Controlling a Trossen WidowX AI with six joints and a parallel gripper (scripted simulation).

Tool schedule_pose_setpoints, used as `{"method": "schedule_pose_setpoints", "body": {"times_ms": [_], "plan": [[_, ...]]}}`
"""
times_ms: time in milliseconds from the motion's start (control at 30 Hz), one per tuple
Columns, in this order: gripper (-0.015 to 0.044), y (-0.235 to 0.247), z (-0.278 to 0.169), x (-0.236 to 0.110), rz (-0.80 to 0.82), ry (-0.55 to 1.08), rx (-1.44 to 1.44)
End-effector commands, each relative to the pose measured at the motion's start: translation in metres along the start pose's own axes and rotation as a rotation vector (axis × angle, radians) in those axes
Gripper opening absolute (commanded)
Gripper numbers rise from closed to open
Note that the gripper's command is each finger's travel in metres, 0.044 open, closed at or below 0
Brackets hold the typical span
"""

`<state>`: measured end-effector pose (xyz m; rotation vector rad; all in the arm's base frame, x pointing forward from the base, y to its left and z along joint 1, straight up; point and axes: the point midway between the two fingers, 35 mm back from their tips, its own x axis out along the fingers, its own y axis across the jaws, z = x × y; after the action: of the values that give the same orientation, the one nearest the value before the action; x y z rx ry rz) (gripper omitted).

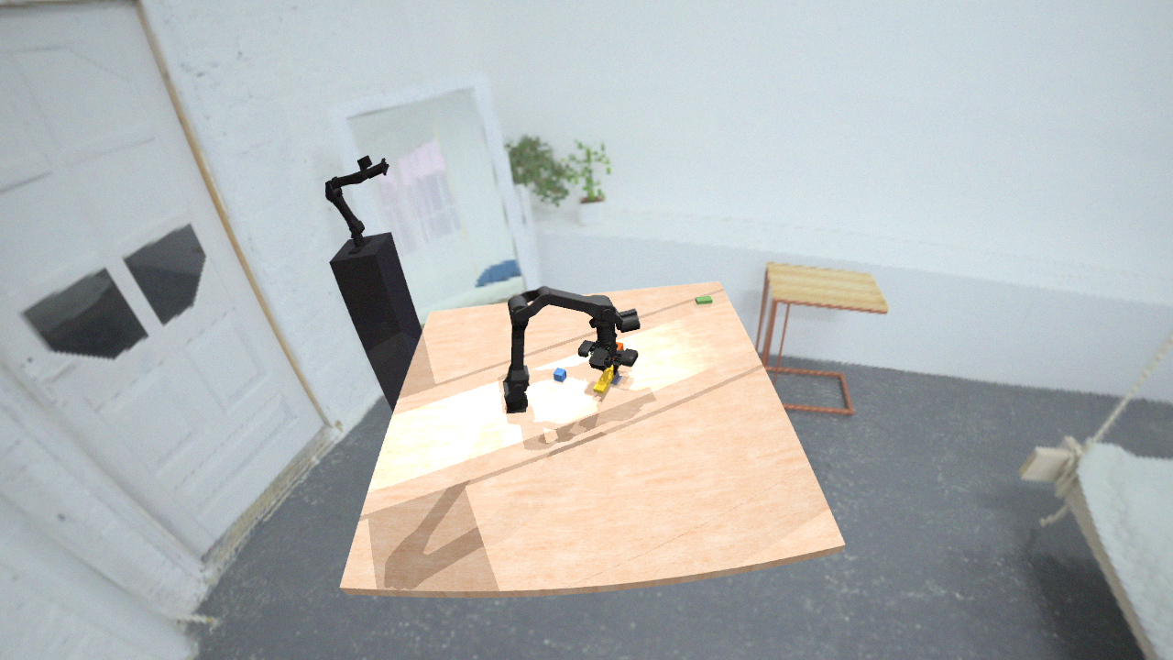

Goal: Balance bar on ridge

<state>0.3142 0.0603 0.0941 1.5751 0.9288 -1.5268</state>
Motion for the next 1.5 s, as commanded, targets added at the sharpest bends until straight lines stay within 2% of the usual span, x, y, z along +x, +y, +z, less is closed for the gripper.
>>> {"method": "schedule_pose_setpoints", "body": {"times_ms": [0,1433,1467], "plan": [[0.0167,-0.0001,-0.0001,0.0001,-0.001,0.000,0.000],[0.0185,-0.0001,-0.0001,0.0001,-0.001,0.000,0.000],[0.0211,-0.0001,-0.0001,0.0001,-0.001,0.000,0.000]]}}
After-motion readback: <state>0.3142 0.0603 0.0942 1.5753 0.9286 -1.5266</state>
